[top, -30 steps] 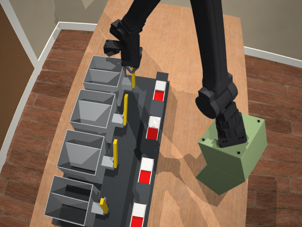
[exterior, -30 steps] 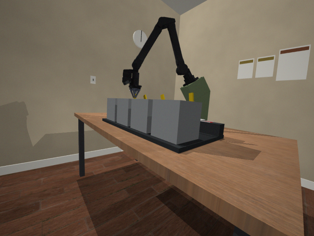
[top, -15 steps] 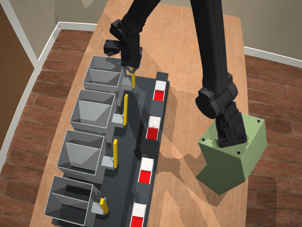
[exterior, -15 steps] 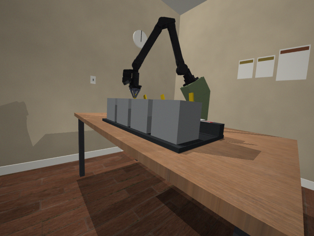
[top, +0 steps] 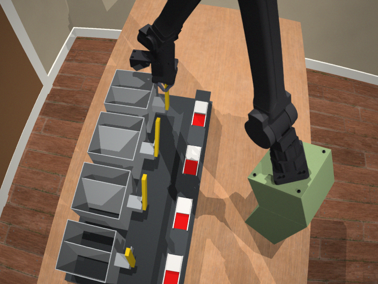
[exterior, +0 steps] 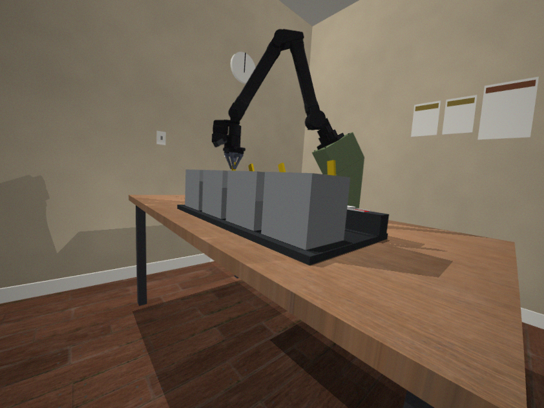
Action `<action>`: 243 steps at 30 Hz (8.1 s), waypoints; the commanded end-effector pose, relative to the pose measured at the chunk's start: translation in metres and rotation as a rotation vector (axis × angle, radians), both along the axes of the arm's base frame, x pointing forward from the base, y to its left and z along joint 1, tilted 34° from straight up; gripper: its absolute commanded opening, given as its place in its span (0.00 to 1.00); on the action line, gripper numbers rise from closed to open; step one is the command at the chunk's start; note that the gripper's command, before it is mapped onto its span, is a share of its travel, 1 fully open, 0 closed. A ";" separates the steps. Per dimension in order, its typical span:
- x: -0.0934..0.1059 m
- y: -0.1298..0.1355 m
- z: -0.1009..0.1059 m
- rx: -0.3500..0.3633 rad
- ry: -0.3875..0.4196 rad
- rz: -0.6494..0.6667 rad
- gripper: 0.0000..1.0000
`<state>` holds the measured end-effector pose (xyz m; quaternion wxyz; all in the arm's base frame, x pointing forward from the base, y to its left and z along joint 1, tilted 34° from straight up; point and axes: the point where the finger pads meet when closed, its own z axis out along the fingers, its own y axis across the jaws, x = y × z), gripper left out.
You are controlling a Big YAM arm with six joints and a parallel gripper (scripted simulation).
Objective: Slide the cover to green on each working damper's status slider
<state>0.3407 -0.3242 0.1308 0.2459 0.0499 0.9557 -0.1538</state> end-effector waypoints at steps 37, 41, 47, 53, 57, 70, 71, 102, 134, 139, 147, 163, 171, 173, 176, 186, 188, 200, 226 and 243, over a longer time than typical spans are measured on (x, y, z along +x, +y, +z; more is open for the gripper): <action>0.002 -0.014 0.001 0.031 0.004 0.015 0.17; 0.001 -0.015 0.001 0.042 0.003 0.021 0.17; 0.001 -0.020 0.002 0.083 0.002 0.043 0.17; 0.000 -0.026 0.003 0.128 0.000 0.068 0.17; -0.001 -0.027 0.003 0.143 0.000 0.076 0.17; -0.002 -0.035 0.003 0.213 -0.003 0.115 0.17; -0.002 -0.036 0.003 0.216 -0.003 0.116 0.17; -0.001 -0.036 0.003 0.226 -0.001 0.126 0.17; -0.001 -0.036 0.003 0.226 -0.001 0.126 0.21; 0.001 -0.034 0.003 0.228 -0.002 0.126 0.29; 0.001 -0.034 0.003 0.228 -0.001 0.127 0.36; -0.003 -0.036 0.006 0.227 -0.002 0.123 0.36; -0.012 -0.035 0.042 0.190 -0.025 0.125 0.36; -0.016 -0.035 0.048 0.190 -0.026 0.125 0.36; -0.013 -0.030 0.051 0.189 -0.024 0.138 0.36; -0.031 -0.031 0.079 0.186 -0.025 0.130 0.36; -0.030 -0.028 0.082 0.186 -0.025 0.138 0.36; -0.014 -0.023 0.095 0.149 -0.034 0.116 0.36; 0.040 0.004 0.132 0.035 -0.047 0.045 0.36; 0.087 0.022 0.147 -0.039 -0.032 -0.018 0.36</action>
